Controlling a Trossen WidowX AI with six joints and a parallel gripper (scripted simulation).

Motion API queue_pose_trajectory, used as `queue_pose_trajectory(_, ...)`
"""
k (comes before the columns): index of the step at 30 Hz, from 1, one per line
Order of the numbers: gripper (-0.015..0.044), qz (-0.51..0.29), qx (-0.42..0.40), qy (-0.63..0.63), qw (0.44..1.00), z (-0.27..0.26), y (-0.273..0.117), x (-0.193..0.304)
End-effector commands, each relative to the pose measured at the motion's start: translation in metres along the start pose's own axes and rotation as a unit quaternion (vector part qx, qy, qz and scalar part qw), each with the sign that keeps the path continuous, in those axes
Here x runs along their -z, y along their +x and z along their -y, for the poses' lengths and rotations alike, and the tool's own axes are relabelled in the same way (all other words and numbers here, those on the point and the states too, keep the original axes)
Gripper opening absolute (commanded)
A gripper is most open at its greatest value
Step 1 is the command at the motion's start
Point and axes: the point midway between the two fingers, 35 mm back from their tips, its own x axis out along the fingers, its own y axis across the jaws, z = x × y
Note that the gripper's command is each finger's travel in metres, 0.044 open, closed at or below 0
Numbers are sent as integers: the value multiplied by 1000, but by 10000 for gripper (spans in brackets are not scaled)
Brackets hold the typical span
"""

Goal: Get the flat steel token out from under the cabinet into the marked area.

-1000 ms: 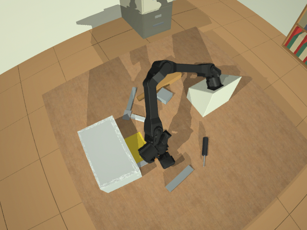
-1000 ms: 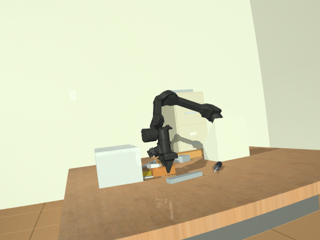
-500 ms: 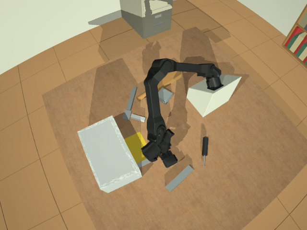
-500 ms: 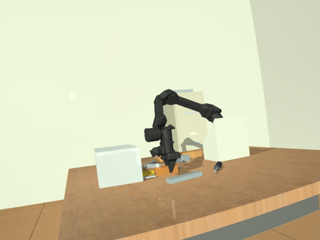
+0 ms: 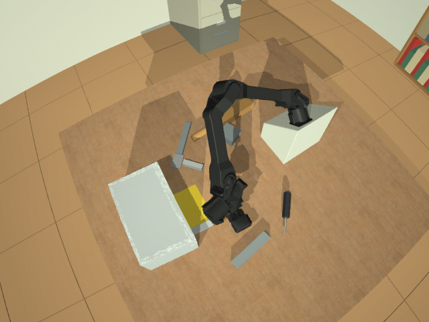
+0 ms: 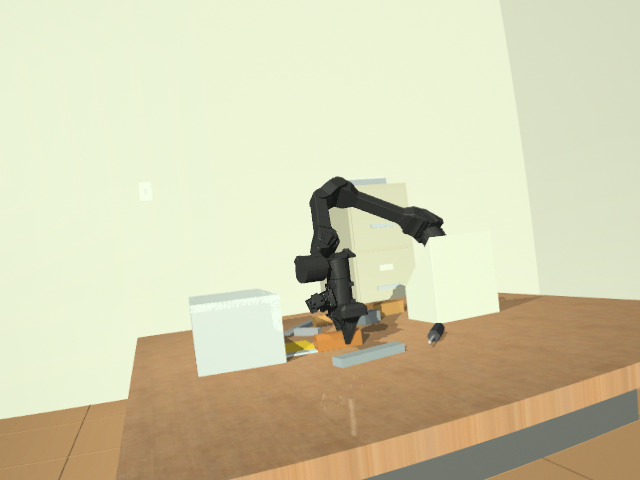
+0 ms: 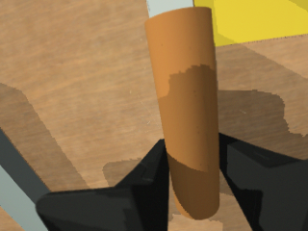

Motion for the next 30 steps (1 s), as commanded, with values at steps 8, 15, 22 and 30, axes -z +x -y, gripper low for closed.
queue_pose_trajectory(8,0,-2,0,1,1000,0,1,14)
queue_pose_trajectory(15,0,-2,0,1,1000,-1,1,22)
queue_pose_trajectory(22,0,-3,0,1,1000,-1,1,29)
queue_pose_trajectory(30,0,-3,0,1,1000,-1,1,38)
